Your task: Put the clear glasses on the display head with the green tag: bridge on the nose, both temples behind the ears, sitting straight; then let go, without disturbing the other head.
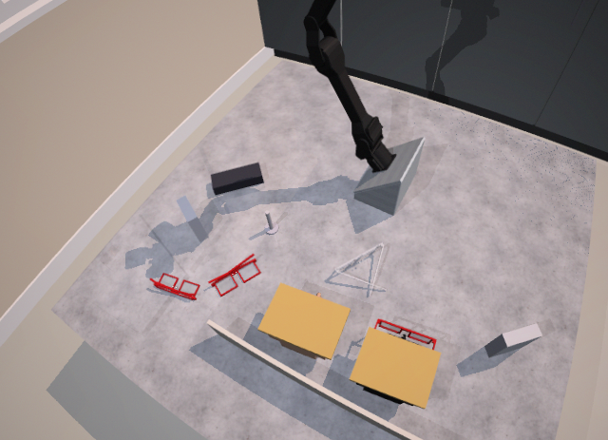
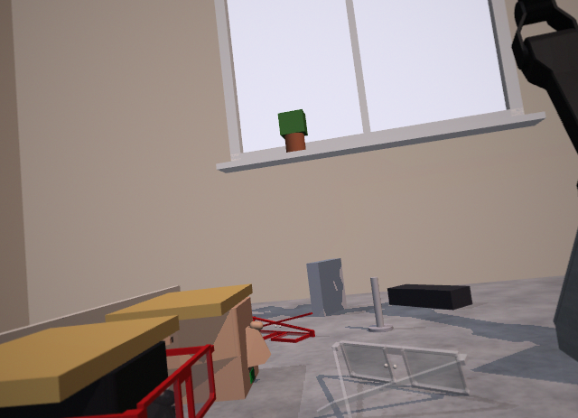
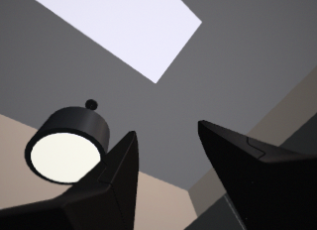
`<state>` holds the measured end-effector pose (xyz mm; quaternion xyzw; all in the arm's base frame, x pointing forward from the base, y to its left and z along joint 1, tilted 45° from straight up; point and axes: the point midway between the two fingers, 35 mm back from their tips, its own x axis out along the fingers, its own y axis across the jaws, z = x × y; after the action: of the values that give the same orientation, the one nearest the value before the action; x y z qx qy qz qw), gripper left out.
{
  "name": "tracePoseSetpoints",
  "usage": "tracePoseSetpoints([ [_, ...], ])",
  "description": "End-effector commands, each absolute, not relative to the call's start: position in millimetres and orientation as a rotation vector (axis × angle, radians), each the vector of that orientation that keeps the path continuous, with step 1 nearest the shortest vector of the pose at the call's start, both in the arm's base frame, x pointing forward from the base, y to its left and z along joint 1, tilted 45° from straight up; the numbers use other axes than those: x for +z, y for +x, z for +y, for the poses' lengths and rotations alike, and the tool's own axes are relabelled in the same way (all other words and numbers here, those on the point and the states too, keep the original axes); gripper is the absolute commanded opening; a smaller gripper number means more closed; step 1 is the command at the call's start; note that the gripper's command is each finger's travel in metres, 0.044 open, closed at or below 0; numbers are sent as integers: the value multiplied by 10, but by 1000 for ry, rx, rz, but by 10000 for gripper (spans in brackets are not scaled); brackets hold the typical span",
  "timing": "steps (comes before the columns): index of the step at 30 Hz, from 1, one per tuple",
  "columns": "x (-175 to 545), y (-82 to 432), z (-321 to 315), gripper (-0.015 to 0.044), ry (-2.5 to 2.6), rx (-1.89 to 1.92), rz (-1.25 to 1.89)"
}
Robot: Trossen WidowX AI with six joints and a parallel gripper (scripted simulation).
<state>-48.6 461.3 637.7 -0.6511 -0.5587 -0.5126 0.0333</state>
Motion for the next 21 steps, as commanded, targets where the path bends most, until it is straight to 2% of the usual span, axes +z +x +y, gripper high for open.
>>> tracePoseSetpoints([
  [1, 5940, -198, 4993, 200, -2204, -1572, -1807],
  [12, 4520, 784, 5633, 200, -2767, -1451, -2109],
  [21, 3215, 1666, 5616, 200, -3202, -1141, -2450],
])
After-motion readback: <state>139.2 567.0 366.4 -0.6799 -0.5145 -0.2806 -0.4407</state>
